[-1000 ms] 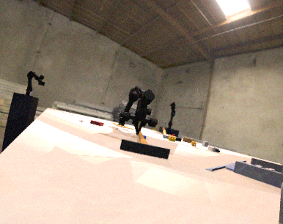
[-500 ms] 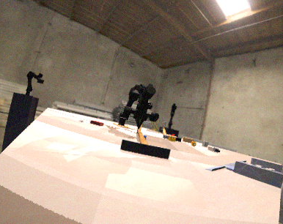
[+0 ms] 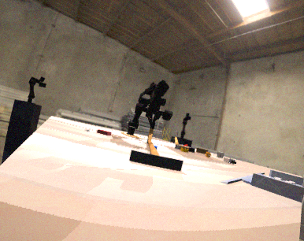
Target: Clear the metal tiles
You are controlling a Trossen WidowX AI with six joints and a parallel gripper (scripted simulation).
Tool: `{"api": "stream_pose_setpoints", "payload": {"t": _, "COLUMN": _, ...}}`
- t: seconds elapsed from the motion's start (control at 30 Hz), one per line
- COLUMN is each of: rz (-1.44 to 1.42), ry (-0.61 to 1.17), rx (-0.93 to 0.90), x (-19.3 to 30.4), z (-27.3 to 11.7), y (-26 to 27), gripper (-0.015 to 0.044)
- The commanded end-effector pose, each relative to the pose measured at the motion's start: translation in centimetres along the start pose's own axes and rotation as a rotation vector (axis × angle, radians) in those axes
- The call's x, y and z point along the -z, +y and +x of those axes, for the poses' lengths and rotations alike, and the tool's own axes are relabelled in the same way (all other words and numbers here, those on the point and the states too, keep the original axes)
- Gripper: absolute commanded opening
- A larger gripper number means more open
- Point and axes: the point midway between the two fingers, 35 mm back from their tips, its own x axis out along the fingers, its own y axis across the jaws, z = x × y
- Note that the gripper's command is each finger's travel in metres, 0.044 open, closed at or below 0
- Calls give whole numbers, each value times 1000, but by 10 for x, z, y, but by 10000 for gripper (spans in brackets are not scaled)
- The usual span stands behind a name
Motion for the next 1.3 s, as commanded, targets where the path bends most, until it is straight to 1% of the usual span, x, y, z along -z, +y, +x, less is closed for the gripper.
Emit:
{"api": "stream_pose_setpoints", "payload": {"t": 0.0, "rz": -5, "ry": -7, "rx": -4, "x": -3, "z": -9, "y": 0, "gripper": 0}}
{"api": "stream_pose_setpoints", "payload": {"t": 0.1, "rz": -15, "ry": 20, "rx": -4, "x": 2, "z": -12, "y": -4, "gripper": 0}}
{"api": "stream_pose_setpoints", "payload": {"t": 0.47, "rz": -84, "ry": 223, "rx": -26, "x": 42, "z": -43, "y": -36, "gripper": 0}}
{"api": "stream_pose_setpoints", "payload": {"t": 0.63, "rz": -87, "ry": 235, "rx": -28, "x": 44, "z": -45, "y": -37, "gripper": 0}}
{"api": "stream_pose_setpoints", "payload": {"t": 0.8, "rz": -88, "ry": 237, "rx": -28, "x": 46, "z": -39, "y": -37, "gripper": 0}}
{"api": "stream_pose_setpoints", "payload": {"t": 1.27, "rz": -95, "ry": 252, "rx": -28, "x": 58, "z": -7, "y": -37, "gripper": 0}}
